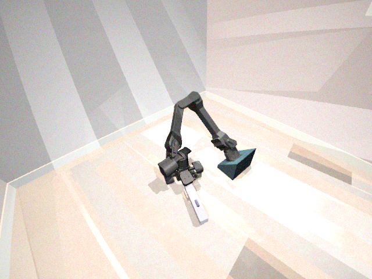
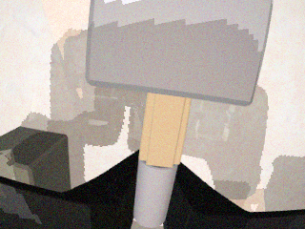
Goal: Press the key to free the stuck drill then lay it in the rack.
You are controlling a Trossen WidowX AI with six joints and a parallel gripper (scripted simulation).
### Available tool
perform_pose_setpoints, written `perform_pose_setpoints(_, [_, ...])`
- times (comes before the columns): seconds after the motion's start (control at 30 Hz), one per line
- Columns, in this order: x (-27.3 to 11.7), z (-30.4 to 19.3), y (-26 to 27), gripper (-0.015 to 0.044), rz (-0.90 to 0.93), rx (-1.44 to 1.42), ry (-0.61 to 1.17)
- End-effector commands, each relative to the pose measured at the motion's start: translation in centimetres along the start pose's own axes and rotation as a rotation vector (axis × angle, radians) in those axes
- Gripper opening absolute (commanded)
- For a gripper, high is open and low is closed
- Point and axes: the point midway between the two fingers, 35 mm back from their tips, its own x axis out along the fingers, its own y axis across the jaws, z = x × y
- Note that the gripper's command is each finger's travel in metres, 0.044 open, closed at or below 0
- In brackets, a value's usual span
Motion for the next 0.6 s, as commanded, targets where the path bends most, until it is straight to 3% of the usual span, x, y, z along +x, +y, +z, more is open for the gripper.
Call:
perform_pose_setpoints(0.0, [0.1, -0.8, 0.1, 0.0, -0.003, -0.002, 0.003])
perform_pose_setpoints(0.4, [0.2, -2.6, 0.1, 0.0, -0.003, -0.002, 0.003])
perform_pose_setpoints(0.57, [0.1, -2.0, 0.0, 0.0131, -0.001, 0.001, 0.001])
